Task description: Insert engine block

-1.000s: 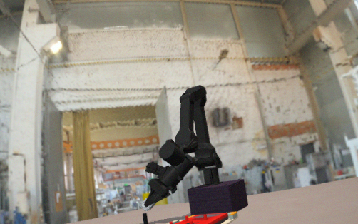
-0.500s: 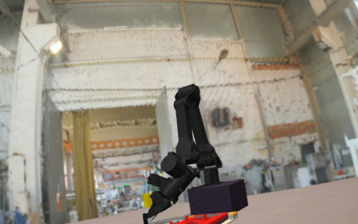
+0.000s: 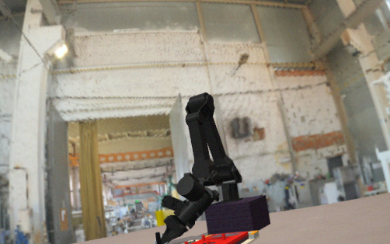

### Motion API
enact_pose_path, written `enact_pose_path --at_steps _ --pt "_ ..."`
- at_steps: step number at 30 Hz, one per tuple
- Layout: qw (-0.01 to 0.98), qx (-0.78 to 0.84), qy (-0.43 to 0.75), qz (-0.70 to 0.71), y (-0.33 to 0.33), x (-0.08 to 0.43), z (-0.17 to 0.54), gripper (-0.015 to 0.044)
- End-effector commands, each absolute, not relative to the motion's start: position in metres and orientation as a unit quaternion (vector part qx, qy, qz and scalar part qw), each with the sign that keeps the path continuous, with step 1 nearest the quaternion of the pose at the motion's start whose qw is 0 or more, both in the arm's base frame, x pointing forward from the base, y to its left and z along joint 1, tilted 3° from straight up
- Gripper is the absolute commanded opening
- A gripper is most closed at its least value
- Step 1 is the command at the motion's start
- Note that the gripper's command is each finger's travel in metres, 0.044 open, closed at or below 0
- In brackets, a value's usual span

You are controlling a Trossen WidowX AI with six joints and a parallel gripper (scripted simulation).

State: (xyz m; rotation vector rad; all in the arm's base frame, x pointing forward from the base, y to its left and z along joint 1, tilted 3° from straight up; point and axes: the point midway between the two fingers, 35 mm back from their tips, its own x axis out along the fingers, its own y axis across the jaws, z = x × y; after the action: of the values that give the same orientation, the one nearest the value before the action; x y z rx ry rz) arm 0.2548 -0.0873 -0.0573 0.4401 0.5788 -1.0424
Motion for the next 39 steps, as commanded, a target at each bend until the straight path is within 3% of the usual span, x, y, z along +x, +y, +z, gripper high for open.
enact_pose_path --at_steps 1,13,39 --pt "0.805 0.206 0.271 -0.486 -0.087 0.255 -0.057 0.0131" --pt "0.805 0.206 0.271 -0.486 -0.087 0.255 -0.057 0.0440" --pt "0.803 0.209 0.280 -0.482 -0.061 0.239 -0.029 0.0440"
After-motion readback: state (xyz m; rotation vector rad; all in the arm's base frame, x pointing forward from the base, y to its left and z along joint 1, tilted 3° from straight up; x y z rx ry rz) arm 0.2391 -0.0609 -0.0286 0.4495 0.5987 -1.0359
